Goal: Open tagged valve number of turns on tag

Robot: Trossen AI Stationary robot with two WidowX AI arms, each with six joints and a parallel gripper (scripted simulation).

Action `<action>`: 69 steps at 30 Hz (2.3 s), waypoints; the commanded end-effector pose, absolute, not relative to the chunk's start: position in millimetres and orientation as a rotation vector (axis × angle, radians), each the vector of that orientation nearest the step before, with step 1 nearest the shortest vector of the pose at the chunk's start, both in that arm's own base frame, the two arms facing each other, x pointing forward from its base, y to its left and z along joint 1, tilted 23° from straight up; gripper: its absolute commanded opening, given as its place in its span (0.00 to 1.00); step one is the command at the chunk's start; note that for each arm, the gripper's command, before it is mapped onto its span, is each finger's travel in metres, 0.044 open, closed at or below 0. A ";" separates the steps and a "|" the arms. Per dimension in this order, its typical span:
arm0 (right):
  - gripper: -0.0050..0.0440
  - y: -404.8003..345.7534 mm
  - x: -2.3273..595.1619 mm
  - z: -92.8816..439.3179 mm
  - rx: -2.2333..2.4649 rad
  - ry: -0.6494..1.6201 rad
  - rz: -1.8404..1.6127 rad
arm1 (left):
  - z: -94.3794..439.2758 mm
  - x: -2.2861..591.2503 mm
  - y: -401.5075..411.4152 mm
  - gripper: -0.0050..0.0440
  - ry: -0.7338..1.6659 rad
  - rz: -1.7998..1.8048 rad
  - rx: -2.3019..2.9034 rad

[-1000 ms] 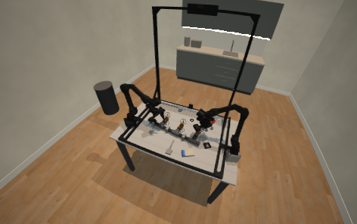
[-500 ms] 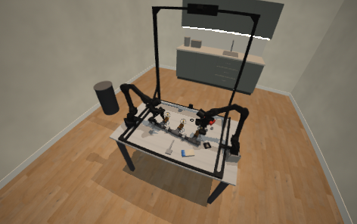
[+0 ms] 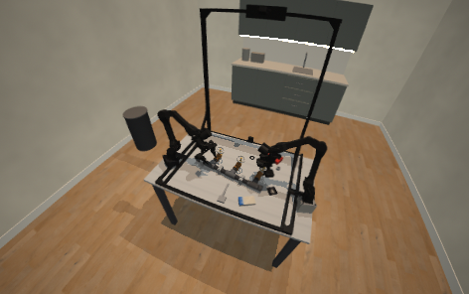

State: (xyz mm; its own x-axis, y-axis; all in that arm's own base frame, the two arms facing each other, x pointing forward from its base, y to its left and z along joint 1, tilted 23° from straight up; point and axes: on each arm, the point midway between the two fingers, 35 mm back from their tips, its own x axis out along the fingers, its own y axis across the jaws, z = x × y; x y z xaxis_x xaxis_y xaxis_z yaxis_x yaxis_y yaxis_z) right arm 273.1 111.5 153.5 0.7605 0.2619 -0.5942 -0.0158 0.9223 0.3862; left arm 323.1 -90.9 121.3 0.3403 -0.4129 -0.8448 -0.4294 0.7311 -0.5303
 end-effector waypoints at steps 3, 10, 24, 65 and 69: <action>0.92 111.5 273.1 153.5 0.374 0.694 0.155 | 121.3 323.1 -90.9 0.54 1.263 0.009 -0.802; 0.92 111.5 273.1 153.5 0.374 0.694 0.155 | 121.3 323.1 -90.9 0.89 1.263 0.009 -0.802; 0.92 111.5 273.1 153.5 0.374 0.694 0.155 | 121.3 323.1 -90.9 0.92 1.190 -0.312 -0.346; 0.92 111.5 273.1 153.5 0.374 0.694 0.155 | 121.2 323.2 -90.9 0.28 0.878 -0.882 0.579; 0.92 111.5 273.1 153.5 0.374 0.694 0.155 | 121.2 323.1 -90.9 0.10 0.997 -0.720 0.296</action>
